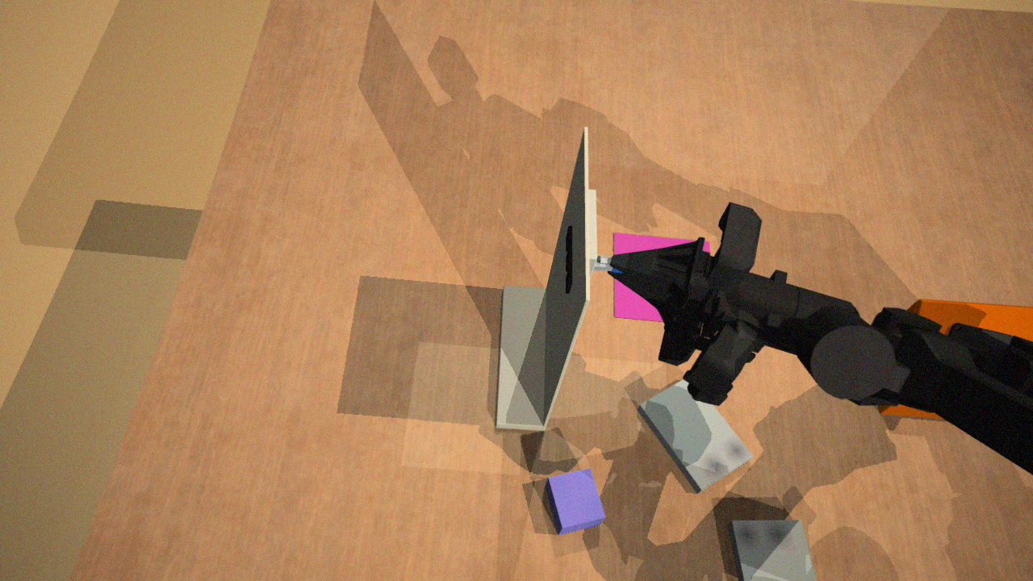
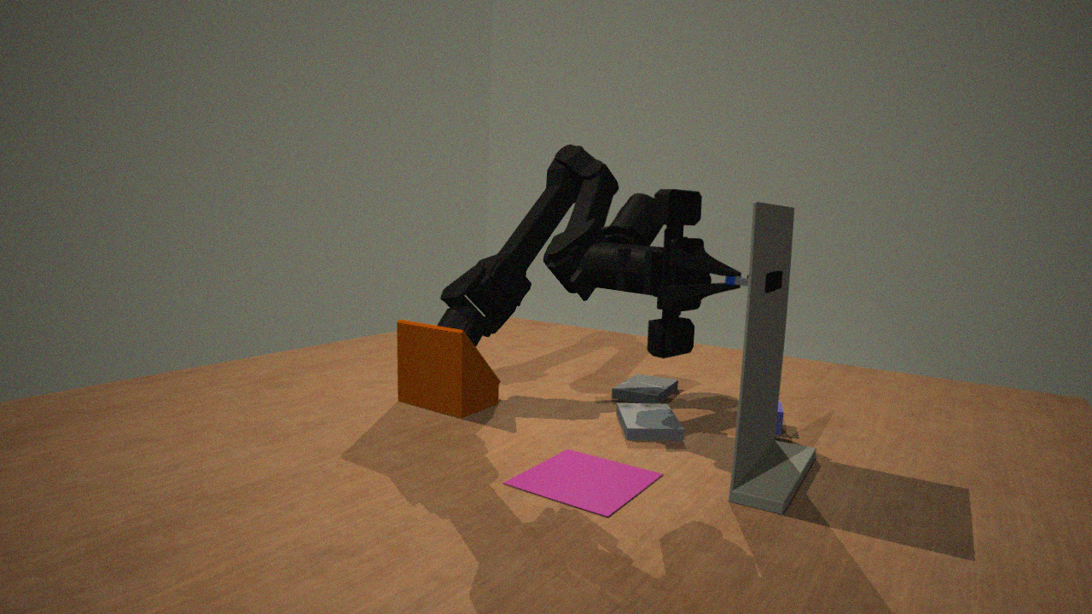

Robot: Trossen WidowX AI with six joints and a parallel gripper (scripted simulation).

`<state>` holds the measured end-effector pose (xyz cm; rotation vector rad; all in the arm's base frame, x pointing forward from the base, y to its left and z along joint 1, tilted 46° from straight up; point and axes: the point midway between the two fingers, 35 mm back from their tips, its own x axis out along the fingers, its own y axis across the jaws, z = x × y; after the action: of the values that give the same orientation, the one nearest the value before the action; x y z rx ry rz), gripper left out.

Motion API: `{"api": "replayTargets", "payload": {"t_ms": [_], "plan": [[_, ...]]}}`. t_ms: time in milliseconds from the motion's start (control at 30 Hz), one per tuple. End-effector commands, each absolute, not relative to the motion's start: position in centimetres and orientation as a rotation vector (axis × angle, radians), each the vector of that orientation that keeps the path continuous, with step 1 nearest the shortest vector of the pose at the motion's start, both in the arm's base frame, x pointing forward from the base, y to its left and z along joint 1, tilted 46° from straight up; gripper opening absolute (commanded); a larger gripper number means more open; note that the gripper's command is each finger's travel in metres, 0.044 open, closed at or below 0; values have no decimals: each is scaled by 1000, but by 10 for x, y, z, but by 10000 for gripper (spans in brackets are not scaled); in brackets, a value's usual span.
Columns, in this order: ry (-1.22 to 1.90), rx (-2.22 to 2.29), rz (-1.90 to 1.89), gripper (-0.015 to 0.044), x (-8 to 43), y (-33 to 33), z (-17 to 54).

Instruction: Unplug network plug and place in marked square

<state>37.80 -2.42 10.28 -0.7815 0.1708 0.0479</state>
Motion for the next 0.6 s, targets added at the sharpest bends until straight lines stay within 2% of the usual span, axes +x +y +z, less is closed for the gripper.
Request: {"api": "replayTargets", "payload": {"t_ms": [0, 567], "plan": [[170, -781, 51, 0, 374, -24, 102], [171, -781, 52, 0, 364, -26, 102]]}}
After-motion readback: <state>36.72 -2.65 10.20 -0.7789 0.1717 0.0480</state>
